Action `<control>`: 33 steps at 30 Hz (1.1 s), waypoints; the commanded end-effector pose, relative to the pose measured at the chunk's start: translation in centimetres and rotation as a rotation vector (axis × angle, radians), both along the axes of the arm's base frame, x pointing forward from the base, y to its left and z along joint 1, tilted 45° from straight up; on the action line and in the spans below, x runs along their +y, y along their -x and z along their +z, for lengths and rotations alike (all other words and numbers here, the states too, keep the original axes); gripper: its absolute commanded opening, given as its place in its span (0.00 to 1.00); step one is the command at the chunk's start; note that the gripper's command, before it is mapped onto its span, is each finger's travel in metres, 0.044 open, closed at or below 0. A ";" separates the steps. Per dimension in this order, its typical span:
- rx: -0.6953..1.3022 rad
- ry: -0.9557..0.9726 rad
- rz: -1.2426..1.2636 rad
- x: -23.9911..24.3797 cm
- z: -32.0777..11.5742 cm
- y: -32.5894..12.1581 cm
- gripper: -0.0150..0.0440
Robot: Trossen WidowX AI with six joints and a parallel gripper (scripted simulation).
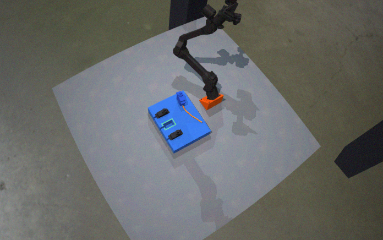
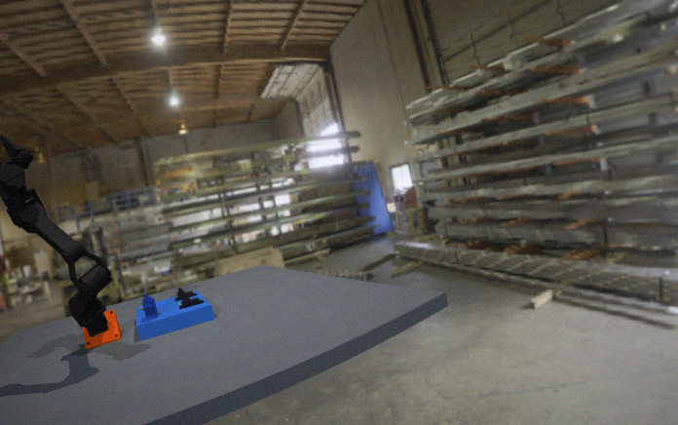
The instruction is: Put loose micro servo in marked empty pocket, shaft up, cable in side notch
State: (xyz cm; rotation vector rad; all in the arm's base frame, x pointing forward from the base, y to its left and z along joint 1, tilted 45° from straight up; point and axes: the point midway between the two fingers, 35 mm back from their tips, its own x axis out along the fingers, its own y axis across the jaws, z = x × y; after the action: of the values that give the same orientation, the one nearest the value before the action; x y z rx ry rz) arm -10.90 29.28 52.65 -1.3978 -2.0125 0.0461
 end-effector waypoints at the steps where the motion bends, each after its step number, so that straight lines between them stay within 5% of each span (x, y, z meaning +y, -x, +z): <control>1: 0.036 0.114 -0.034 2.4 -2.6 -1.2 1.00; 33: 0.550 0.721 -0.466 8.4 -19.4 -16.7 1.00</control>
State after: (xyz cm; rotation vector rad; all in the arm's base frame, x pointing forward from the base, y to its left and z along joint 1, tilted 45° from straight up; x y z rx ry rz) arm 4.02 37.72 35.46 -1.9367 -1.3281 0.8497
